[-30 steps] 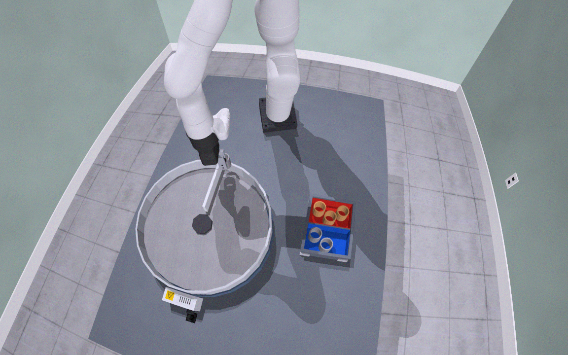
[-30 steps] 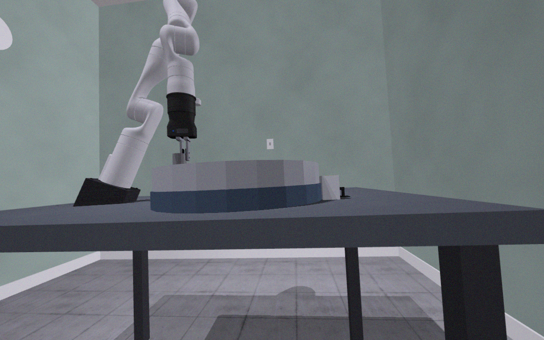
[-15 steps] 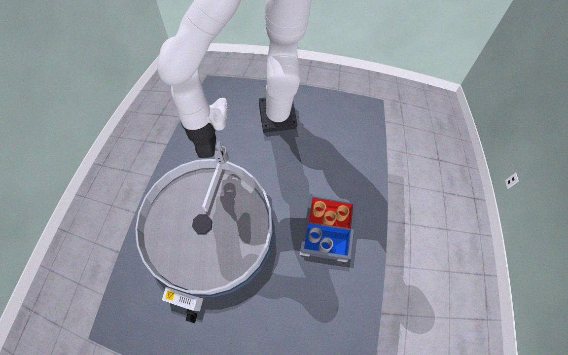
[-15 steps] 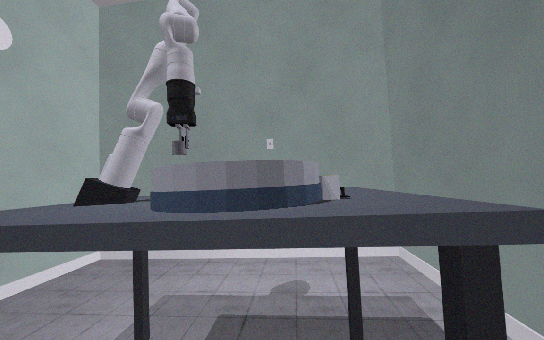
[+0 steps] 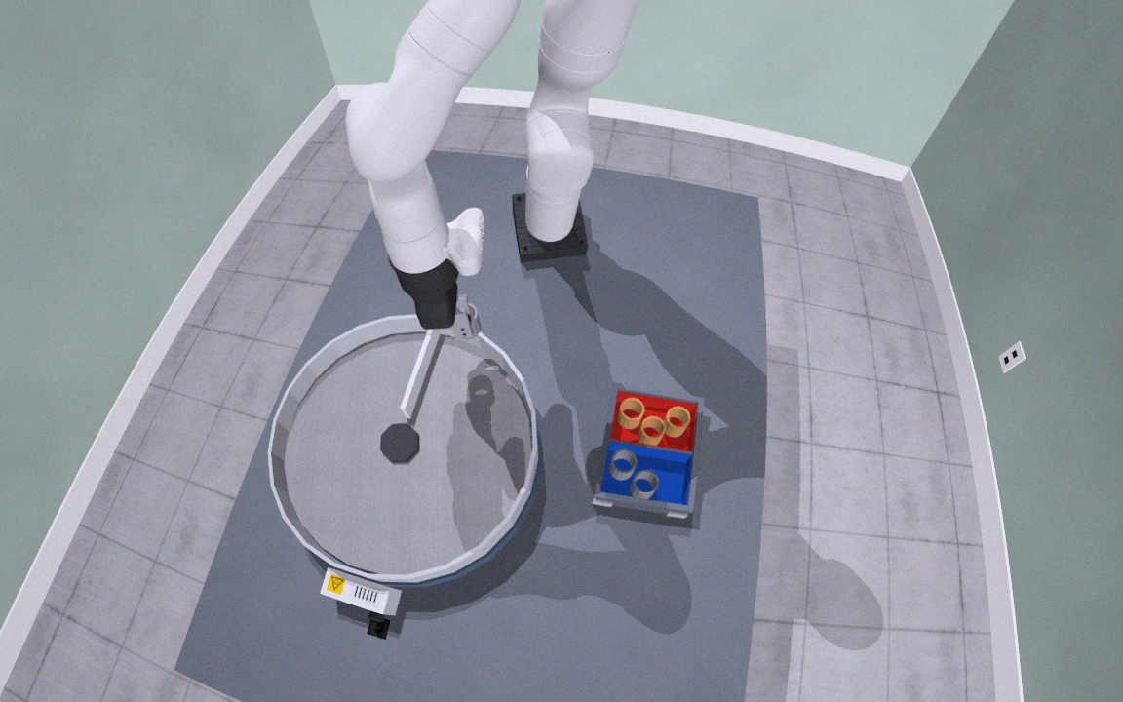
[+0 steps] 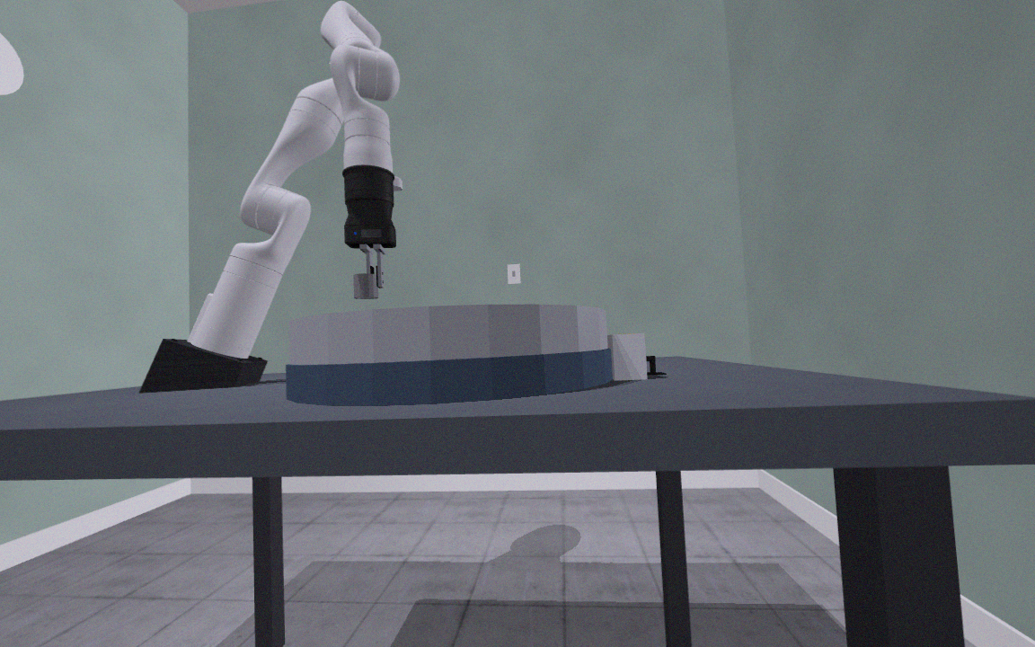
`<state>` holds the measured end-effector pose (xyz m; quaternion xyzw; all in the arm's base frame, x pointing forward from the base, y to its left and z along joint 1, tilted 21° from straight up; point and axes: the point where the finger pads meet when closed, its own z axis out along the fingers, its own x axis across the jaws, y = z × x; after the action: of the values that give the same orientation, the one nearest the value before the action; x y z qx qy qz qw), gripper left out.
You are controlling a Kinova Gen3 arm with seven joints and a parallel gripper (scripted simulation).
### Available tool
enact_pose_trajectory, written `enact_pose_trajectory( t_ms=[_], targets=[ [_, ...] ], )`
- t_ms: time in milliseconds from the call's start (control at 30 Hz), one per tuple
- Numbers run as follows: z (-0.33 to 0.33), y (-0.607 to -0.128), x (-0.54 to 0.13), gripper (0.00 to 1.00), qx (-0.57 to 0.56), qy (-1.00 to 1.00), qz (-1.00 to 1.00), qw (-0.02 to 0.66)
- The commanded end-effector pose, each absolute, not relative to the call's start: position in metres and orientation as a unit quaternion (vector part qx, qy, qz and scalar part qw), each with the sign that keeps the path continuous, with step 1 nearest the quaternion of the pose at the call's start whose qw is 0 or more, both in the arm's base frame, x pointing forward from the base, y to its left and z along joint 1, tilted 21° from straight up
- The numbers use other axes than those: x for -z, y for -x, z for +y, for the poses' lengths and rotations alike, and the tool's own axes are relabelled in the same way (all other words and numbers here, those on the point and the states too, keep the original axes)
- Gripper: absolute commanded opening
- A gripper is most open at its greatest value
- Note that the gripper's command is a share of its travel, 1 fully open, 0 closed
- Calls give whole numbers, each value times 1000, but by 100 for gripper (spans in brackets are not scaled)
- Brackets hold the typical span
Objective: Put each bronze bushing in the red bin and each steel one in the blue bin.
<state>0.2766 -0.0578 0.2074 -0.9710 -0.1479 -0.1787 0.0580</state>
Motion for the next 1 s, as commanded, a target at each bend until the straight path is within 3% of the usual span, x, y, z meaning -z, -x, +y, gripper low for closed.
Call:
enact_pose_trajectory(
  t_ms=[0,967],
  targets=[
    [-55,-279,-213,0,180,970,-156,47],
    [131,-327,-259,0,180,970,-156,47]
  ],
)
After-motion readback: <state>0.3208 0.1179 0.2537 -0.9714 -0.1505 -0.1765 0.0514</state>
